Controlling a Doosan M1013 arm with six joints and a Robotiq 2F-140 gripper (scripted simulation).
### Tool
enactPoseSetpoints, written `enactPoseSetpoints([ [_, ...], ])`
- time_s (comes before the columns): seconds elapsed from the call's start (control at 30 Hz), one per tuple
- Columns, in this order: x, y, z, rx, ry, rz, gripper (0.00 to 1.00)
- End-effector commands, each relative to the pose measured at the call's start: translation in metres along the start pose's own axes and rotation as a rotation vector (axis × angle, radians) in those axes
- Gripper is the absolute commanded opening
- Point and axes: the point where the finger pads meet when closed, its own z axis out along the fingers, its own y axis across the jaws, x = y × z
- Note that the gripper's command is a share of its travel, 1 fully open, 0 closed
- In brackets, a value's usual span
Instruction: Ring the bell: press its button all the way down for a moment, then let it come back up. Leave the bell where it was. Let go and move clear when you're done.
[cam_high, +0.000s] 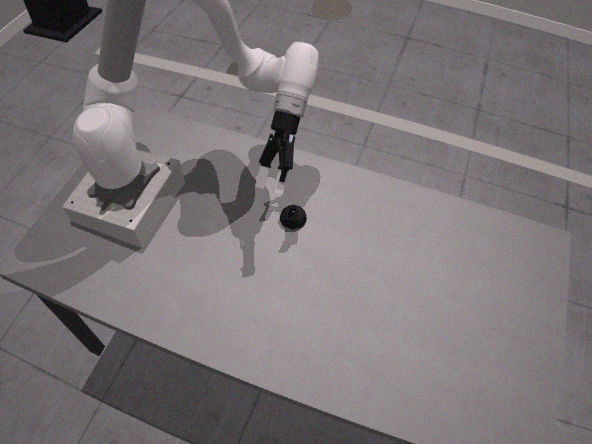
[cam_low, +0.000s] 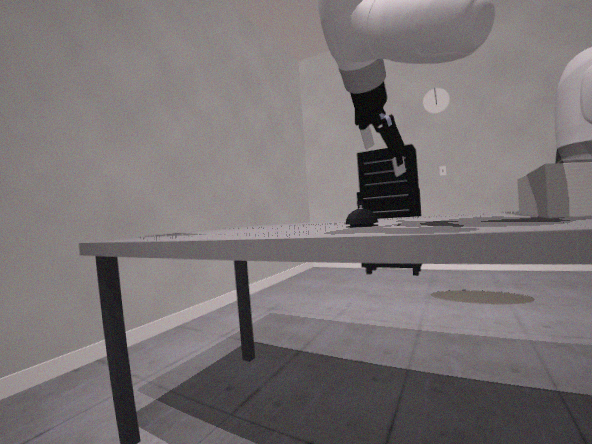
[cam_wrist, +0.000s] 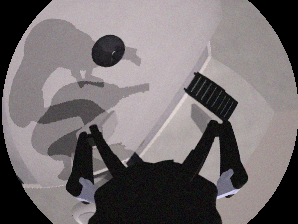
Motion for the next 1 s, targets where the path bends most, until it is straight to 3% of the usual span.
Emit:
enactPoseSetpoints([
  [0.0,0.000,-0.015,0.012,0.166,0.017,0.016,1.00],
  [0.03,0.001,-0.018,0.013,0.201,0.024,0.024,1.00],
  [0.1,0.001,-0.018,0.013,0.201,0.024,0.024,1.00],
  [0.13,0.005,-0.026,0.014,0.300,0.051,0.049,1.00],
  [0.4,0.025,-0.033,0.006,0.537,0.149,0.138,1.00],
  [0.6,0.047,-0.022,-0.008,0.699,0.255,0.238,1.00],
  [0.67,0.047,-0.022,-0.008,0.699,0.255,0.238,1.00],
  [0.7,0.056,-0.012,-0.014,0.754,0.301,0.283,1.00],
  [0.8,0.068,0.004,-0.022,0.816,0.362,0.346,1.00],
  [0.97,0.070,0.008,-0.024,0.829,0.376,0.360,1.00],
])
